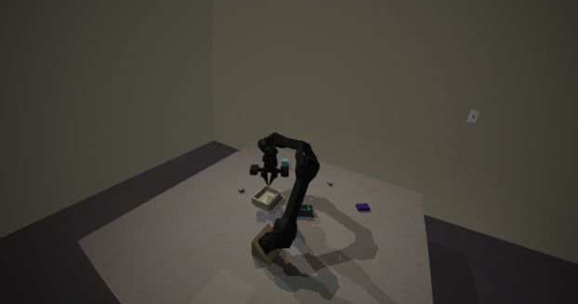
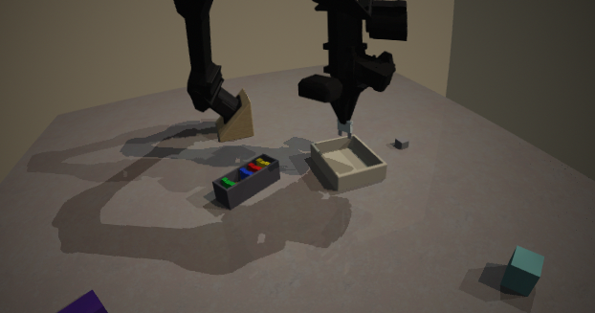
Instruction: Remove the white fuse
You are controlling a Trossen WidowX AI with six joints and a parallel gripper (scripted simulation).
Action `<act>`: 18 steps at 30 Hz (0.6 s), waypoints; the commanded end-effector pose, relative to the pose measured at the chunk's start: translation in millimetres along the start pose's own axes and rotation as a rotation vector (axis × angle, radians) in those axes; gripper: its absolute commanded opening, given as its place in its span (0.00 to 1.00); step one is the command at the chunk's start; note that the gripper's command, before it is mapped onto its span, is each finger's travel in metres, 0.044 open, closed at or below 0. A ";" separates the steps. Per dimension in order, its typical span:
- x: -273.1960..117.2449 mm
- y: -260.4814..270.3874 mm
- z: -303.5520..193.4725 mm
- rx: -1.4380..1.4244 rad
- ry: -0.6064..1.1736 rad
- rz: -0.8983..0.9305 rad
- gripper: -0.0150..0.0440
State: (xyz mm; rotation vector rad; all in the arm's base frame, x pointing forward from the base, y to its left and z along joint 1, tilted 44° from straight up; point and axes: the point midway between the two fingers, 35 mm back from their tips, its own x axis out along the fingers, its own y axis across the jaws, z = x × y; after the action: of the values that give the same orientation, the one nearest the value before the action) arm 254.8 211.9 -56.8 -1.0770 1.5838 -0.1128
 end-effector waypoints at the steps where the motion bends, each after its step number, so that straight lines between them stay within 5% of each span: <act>1: 1.8 6.6 2.2 0.010 0.003 0.004 0.25; 18: 26.8 6.6 2.7 0.011 0.003 0.003 0.25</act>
State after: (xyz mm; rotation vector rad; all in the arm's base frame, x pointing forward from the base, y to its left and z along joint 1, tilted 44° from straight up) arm 255.0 204.3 -77.3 -1.0586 1.5841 -0.1186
